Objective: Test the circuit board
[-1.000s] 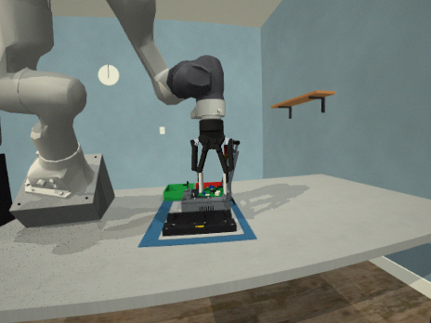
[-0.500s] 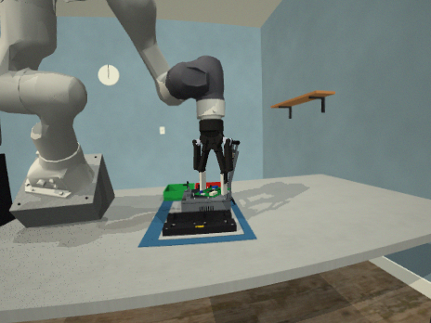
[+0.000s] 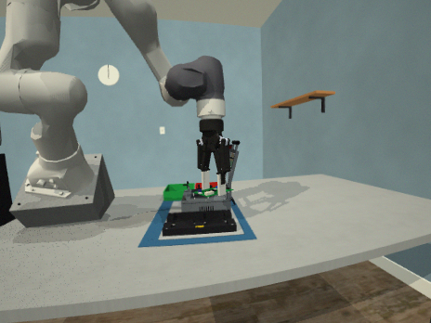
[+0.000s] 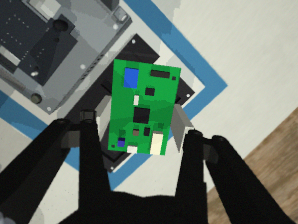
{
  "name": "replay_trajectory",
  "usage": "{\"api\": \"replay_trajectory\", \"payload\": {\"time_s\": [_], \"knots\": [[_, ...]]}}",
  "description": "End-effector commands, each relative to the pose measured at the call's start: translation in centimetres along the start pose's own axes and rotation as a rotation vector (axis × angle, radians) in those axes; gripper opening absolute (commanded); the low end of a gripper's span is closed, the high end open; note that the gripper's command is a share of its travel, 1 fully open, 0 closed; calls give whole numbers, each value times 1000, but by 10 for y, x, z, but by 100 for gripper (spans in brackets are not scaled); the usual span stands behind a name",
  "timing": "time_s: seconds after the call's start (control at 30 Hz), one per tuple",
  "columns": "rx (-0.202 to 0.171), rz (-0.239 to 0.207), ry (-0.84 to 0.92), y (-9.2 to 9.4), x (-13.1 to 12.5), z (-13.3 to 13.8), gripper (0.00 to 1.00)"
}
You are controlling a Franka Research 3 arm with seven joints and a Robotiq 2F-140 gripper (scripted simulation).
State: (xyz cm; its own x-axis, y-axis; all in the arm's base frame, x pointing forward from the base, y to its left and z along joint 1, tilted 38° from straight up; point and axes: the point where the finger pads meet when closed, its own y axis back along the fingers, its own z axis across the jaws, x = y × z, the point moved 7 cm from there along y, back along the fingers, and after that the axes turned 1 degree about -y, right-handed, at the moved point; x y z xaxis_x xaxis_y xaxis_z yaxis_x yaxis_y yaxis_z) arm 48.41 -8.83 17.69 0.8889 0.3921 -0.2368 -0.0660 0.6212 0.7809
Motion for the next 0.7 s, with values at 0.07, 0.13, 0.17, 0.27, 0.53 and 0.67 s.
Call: {"api": "replay_trajectory", "payload": {"time_s": [0.07, 0.13, 0.17, 0.27, 0.53, 0.67], "knots": [[6, 6, -213, 0, 1, -1, 46], [6, 6, -258, 0, 1, -1, 46], [6, 6, -282, 0, 1, -1, 46], [6, 6, -351, 0, 1, -1, 46], [7, 5, -522, 0, 1, -1, 46], [7, 5, -614, 0, 1, -1, 46]]}}
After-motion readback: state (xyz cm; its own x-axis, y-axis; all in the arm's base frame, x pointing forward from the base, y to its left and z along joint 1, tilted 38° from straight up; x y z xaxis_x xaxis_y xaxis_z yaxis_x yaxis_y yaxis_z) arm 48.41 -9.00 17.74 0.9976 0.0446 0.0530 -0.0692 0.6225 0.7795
